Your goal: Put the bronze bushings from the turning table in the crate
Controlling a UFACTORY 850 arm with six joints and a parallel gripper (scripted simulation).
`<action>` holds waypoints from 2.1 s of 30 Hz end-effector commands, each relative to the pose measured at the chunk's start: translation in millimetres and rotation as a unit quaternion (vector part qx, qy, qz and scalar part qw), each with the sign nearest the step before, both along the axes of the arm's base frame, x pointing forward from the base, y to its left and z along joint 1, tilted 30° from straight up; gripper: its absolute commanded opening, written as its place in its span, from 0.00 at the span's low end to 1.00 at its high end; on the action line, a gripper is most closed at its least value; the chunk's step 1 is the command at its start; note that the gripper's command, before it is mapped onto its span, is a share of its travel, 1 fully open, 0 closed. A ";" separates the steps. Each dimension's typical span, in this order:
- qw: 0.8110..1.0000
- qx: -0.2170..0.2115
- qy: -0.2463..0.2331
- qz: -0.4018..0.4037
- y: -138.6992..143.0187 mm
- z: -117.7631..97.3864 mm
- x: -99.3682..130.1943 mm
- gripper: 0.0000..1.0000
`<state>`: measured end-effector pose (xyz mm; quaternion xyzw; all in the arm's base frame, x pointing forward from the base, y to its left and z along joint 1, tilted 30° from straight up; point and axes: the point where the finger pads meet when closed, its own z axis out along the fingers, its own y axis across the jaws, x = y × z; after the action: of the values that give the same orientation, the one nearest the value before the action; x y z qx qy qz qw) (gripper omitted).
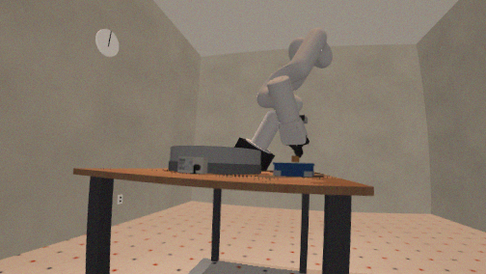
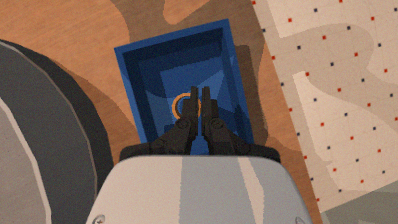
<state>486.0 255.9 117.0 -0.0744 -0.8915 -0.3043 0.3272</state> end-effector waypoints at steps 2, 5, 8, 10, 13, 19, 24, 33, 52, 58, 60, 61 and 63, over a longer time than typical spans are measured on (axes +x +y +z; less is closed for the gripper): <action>1.000 0.000 -0.001 0.000 -0.1 0.5 0.6 0.00; 1.000 0.000 -0.001 0.000 0.0 0.4 0.6 0.00; 1.000 0.000 -0.001 0.000 0.4 -0.3 0.7 0.00; 1.000 0.000 -0.001 0.000 1.0 -1.3 0.7 0.00; 1.000 0.000 -0.001 0.000 2.3 -3.6 0.9 0.00; 1.000 0.000 -0.001 0.000 4.9 -8.2 1.4 0.00; 1.000 0.000 -0.001 0.000 9.1 -15.6 2.0 0.00; 1.000 0.000 -0.001 0.000 15.9 -27.7 3.1 0.00; 1.000 0.000 -0.001 0.000 20.7 -36.0 3.8 0.00; 1.000 0.000 -0.001 0.000 20.7 -36.0 3.8 0.00; 1.000 0.000 -0.001 0.000 20.7 -36.0 3.8 0.00; 1.000 0.000 -0.001 0.000 20.7 -36.1 3.8 0.00; 1.000 0.000 -0.001 0.000 20.7 -36.1 3.8 0.00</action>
<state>489.2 276.8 80.3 -0.0744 -0.8915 -0.3043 0.3273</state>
